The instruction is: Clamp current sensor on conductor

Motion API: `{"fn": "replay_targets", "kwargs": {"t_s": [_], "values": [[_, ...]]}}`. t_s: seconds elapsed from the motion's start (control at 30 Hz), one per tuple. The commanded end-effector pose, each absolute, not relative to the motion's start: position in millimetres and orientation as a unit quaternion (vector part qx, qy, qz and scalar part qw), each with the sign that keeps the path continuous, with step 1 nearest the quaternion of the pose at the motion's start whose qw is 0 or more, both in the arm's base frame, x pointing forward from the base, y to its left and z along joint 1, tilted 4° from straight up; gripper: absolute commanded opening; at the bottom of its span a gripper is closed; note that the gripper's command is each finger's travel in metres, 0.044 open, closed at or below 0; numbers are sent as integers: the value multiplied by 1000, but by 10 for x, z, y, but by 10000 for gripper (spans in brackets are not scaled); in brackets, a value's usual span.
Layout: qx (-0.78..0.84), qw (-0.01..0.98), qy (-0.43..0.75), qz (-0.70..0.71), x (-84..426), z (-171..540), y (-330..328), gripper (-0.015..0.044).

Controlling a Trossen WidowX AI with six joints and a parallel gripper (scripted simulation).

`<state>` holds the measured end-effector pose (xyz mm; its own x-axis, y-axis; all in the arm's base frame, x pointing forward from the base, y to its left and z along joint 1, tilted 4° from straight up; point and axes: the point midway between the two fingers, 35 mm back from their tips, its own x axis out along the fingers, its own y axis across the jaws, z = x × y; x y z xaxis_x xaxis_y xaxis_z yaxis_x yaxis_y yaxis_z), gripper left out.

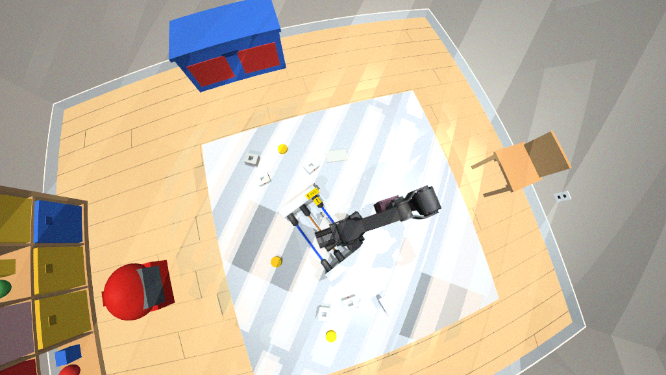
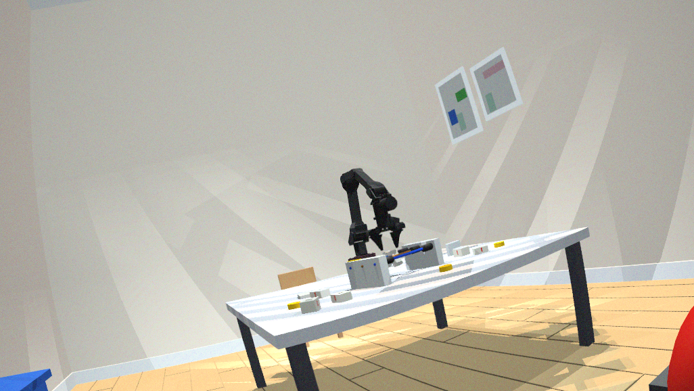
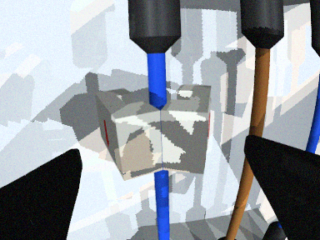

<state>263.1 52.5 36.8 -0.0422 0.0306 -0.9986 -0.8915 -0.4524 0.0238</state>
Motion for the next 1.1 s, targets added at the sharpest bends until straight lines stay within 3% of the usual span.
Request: {"fn": "replay_targets", "kwargs": {"t_s": [0.0, 0.2, 1.07], "values": [[-584, 372, 368, 620, 2635, 376, 526, 440], [-584, 372, 368, 621, 2614, -82, 513, 440], [-591, 386, 355, 613, 2630, -374, 537, 440]]}}
